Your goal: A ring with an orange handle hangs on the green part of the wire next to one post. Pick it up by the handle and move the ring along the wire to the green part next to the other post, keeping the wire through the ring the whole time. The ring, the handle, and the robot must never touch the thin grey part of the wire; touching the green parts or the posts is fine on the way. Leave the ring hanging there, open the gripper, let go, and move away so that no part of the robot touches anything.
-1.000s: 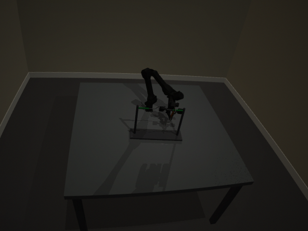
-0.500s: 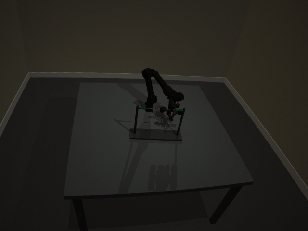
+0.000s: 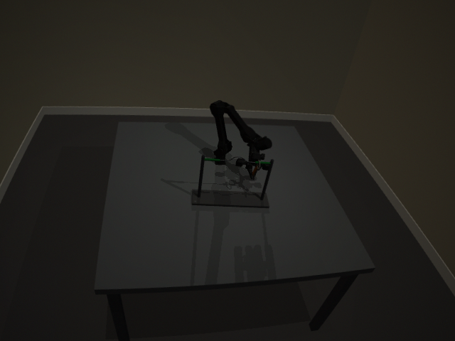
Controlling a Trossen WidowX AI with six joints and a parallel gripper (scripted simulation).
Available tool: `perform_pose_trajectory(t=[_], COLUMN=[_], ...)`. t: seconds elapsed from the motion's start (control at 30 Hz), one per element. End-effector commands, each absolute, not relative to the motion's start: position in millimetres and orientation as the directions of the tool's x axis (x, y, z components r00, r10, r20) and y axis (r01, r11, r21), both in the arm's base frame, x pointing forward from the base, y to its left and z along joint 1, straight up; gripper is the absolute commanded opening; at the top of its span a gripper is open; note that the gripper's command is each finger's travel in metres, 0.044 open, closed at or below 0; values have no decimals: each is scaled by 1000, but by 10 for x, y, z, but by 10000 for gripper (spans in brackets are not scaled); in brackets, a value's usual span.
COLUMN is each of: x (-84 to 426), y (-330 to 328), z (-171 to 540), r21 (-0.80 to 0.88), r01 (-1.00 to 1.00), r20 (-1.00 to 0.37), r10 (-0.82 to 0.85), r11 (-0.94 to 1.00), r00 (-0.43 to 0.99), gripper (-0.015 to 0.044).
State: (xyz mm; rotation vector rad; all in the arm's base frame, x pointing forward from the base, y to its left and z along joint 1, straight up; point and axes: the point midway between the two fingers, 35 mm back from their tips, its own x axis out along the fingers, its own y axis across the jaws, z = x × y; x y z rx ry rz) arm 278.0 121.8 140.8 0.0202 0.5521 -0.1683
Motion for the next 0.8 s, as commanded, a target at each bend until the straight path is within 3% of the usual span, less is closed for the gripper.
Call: perform_pose_trajectory(t=[0.0,0.13,0.53,0.77], x=[2777,2777,2764,2575], y=[1211,1211,1223,1273], z=[1395,1395,1416,1518], r21=[-27,-27,-26,-26], r01=[168,168,165,168], r20=[-524,-524,-524,-530], r10=[-158,-158,-154,-156], r11=[985,985,986,985], r00=[837,837,837,834], gripper=[-150,-150,160,160])
